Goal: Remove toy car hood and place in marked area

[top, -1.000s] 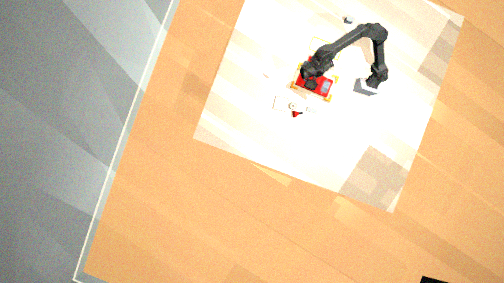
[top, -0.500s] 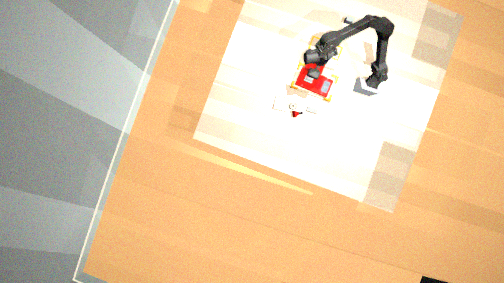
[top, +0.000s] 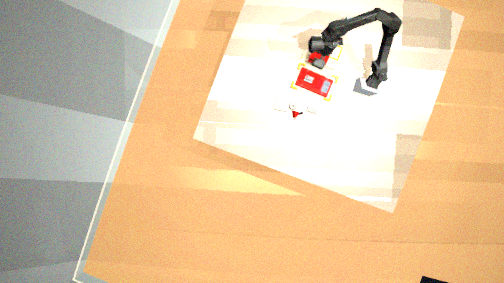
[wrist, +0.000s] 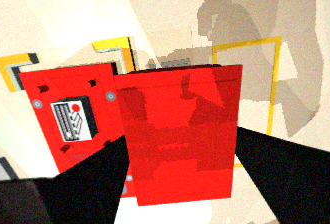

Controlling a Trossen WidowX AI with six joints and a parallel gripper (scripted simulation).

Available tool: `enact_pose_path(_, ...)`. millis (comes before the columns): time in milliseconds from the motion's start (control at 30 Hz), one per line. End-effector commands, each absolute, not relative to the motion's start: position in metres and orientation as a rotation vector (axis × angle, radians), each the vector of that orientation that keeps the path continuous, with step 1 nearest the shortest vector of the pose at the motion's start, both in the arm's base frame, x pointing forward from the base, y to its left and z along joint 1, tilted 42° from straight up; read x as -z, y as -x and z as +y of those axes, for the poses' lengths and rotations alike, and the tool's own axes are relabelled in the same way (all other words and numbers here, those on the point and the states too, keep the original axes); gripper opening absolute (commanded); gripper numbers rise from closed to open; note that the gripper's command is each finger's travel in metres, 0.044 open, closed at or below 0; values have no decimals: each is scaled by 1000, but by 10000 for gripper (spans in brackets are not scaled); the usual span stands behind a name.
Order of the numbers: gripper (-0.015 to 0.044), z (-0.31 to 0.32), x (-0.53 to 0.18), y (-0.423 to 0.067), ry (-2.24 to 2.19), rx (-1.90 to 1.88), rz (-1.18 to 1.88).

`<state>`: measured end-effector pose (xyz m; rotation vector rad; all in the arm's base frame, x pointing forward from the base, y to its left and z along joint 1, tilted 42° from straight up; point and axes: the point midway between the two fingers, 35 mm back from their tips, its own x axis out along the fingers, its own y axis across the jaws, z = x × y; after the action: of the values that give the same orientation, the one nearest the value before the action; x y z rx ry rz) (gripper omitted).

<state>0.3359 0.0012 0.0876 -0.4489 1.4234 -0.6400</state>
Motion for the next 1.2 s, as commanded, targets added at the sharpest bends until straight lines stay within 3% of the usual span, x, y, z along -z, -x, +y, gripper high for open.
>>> enact_pose_path(0, 0, -9, -96, -330, 461, 640, 1430)
enact_pose_path(1167, 0, -73, -149, -293, 489, 648, 1429)
